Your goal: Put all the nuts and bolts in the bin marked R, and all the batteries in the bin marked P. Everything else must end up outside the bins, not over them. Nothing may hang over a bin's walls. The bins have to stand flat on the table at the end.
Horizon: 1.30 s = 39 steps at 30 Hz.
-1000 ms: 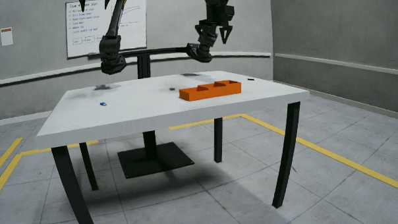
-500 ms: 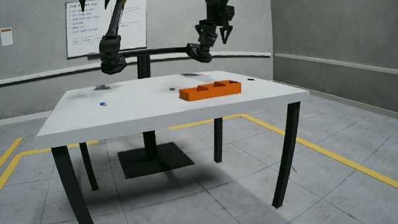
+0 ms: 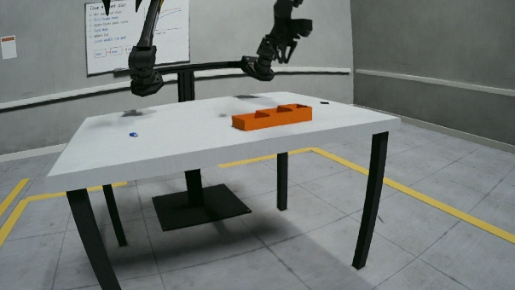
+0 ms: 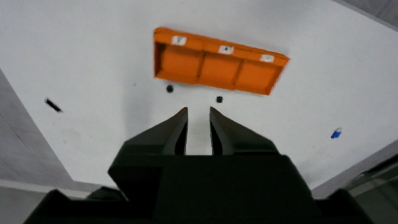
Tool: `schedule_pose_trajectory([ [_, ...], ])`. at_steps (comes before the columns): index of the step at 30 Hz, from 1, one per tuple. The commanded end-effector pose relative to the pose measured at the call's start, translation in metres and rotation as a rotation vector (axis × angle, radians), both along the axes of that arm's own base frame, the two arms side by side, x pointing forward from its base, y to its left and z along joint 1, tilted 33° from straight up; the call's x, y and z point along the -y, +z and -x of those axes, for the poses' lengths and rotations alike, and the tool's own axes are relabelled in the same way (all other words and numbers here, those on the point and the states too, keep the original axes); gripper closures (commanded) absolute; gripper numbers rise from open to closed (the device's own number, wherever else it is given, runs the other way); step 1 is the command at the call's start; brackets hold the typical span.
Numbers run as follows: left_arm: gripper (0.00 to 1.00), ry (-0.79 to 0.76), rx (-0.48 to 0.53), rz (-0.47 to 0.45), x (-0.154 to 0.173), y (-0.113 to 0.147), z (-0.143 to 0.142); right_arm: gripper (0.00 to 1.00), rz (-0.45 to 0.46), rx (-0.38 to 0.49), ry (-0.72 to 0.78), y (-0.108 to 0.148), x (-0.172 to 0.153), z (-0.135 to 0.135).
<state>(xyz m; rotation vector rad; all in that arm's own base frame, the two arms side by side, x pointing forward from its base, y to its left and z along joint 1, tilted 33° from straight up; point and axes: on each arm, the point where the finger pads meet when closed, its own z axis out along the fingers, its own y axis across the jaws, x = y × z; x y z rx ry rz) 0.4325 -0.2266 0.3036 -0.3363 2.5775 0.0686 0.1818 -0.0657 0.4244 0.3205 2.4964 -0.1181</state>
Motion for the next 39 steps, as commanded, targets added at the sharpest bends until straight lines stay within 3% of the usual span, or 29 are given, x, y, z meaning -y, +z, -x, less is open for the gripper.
schedule_pose_trajectory([
  [1, 0.77, 0.124, 0.051, 0.091, -0.031, 0.012, 0.005, 0.00, 0.015, 0.035, 0.010, 0.021, -0.003, 0.000],
  [11, 0.77, 0.336, 0.105, 0.229, -0.087, -0.017, 0.025, 0.00, 0.015, 0.035, 0.010, 0.021, -0.003, 0.000],
  [39, 0.77, 0.317, 0.108, 0.201, -0.271, -0.110, 0.091, 0.00, 0.015, 0.035, 0.010, 0.021, -0.003, 0.000],
])
